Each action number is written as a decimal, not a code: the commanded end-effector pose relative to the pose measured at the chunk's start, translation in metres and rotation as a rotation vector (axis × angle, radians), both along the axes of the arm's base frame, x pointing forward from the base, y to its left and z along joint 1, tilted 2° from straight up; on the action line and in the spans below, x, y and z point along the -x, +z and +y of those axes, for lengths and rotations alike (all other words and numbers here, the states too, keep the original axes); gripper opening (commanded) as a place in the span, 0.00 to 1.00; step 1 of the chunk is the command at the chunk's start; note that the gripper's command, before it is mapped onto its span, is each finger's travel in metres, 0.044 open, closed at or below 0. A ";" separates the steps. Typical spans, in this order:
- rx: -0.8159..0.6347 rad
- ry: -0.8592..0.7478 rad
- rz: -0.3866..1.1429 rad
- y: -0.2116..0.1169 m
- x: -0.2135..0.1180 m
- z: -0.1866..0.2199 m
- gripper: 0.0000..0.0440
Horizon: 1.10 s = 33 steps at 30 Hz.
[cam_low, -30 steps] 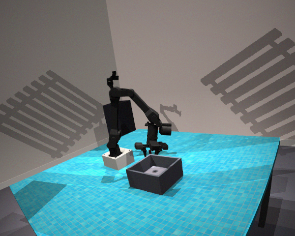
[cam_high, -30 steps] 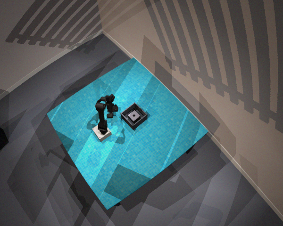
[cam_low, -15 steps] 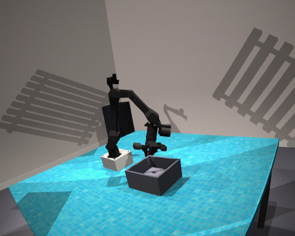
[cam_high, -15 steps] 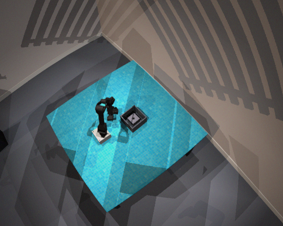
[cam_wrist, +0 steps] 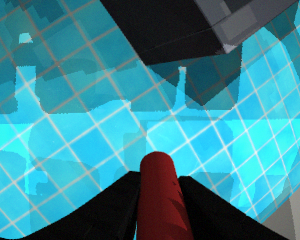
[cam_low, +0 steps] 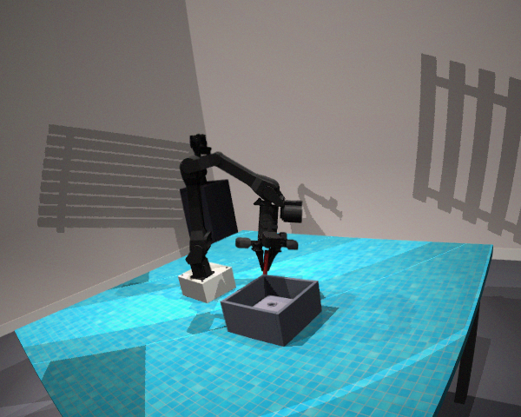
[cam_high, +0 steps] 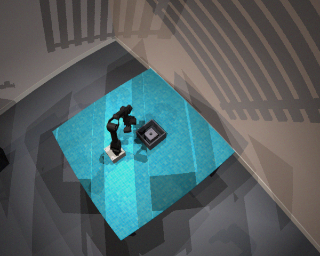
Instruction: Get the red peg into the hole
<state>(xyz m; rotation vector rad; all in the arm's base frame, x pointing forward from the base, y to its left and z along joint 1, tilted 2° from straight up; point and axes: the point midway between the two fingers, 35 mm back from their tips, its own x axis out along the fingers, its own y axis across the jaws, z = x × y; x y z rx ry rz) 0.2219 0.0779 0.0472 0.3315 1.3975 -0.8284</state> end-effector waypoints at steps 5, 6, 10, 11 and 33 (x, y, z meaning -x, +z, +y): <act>0.014 -0.039 -0.068 0.030 -0.022 -0.012 0.00; 0.016 -0.049 -0.076 0.034 -0.025 -0.015 0.00; 0.023 -0.091 -0.105 0.043 -0.036 -0.028 0.00; 0.024 -0.101 -0.112 0.045 -0.039 -0.032 0.00; -0.004 -0.192 -0.172 0.041 -0.099 -0.122 0.00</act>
